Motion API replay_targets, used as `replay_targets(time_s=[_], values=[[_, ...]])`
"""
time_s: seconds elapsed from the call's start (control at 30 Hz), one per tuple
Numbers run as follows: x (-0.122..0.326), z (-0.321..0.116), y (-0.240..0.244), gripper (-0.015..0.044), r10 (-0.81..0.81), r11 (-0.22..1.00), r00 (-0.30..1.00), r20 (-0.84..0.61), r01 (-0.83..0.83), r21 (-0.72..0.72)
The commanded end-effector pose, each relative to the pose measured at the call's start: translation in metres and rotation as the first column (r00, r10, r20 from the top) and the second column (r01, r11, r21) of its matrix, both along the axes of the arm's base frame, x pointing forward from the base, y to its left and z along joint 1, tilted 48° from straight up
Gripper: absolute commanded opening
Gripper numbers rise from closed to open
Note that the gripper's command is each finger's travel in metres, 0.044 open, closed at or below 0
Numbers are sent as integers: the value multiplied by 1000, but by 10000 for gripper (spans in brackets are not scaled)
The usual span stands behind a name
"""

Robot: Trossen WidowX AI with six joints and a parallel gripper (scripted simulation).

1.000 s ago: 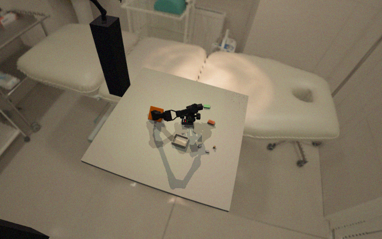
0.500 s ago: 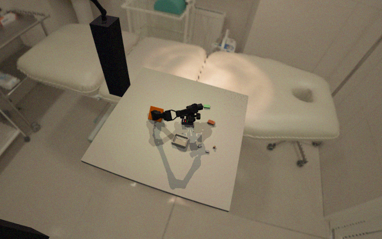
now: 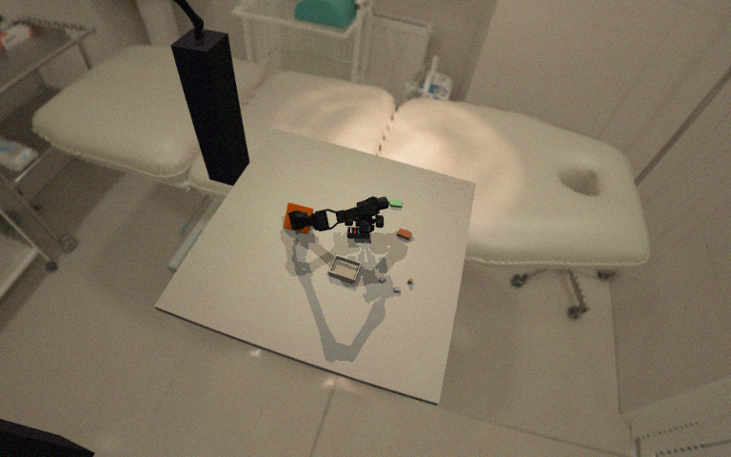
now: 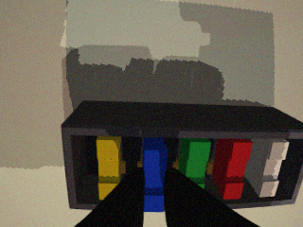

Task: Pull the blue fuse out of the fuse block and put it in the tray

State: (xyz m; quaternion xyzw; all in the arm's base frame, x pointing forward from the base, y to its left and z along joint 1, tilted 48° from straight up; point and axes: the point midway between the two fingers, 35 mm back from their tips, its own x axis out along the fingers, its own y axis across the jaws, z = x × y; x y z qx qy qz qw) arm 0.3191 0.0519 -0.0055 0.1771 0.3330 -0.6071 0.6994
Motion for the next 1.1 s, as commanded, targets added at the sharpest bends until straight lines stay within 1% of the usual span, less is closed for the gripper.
replay_targets(time_s=[0.0,1.07], values=[[1,2,2,0,-3,1000,1000,5,3,4],[0,12,14,0,-2,1000,1000,3,2,3]])
